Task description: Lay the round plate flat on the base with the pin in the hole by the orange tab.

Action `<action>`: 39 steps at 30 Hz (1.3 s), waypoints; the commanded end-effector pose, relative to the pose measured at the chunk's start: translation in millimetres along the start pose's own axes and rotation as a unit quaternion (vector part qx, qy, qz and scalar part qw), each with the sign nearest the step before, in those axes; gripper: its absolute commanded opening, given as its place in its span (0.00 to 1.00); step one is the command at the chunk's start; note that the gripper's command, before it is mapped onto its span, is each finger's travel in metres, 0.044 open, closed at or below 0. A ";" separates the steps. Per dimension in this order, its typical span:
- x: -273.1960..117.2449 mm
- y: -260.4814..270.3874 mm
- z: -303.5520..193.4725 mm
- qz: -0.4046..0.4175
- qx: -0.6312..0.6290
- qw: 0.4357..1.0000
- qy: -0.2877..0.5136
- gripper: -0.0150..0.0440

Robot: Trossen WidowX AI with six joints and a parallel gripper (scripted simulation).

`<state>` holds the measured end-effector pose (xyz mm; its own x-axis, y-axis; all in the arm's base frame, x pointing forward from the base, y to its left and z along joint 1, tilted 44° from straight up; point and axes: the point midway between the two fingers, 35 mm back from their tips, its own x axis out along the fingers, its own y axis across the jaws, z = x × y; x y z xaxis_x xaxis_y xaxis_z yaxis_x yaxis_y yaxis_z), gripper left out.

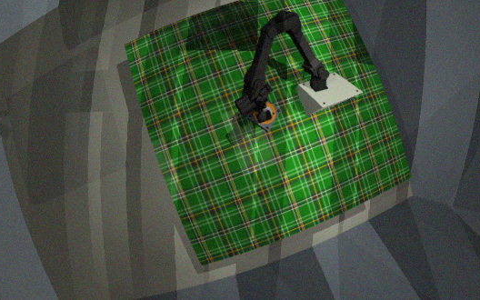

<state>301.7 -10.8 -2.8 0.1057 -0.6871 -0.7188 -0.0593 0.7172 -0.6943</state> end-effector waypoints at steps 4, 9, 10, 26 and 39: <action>0.1 -4.0 -10.4 -0.001 -0.002 1.000 0.001 0.25; -0.8 -5.3 -17.0 -0.001 -0.002 1.000 0.001 0.25; -0.9 -5.5 -18.4 -0.001 -0.002 1.000 0.001 0.25; -3.1 -2.9 -40.0 -0.001 -0.003 1.000 0.001 0.25; -4.1 2.5 -51.1 -0.001 -0.003 1.000 0.001 0.25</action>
<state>254.5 -12.3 -2.4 0.1053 -0.6915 -0.7147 -0.0676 0.7120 -0.6989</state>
